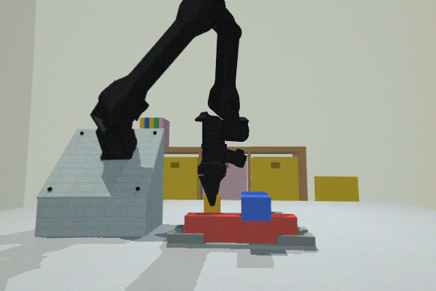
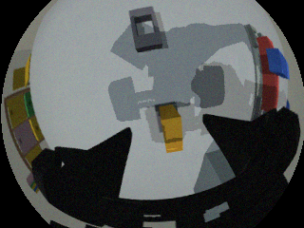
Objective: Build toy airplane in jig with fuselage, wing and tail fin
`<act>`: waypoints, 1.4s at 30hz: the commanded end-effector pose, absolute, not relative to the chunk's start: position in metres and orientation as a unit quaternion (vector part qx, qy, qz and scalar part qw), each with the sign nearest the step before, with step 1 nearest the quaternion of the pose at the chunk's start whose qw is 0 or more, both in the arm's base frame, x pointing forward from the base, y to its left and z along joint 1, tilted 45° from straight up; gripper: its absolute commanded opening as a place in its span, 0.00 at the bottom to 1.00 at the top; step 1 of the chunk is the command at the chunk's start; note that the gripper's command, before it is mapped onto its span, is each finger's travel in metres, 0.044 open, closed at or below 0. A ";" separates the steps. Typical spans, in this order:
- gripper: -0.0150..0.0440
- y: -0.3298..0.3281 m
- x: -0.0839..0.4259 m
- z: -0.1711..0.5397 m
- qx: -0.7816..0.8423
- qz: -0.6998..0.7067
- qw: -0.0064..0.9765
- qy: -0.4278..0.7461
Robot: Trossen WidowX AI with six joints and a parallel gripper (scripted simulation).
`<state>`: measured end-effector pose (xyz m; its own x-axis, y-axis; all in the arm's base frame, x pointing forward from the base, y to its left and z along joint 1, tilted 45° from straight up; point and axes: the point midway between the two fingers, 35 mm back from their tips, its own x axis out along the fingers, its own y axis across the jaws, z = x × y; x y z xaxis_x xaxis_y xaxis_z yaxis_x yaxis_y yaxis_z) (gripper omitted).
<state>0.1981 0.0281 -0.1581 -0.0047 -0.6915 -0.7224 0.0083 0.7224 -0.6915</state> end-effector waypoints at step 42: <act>0.25 0.031 0.198 -0.154 -0.264 -0.270 0.652 0.657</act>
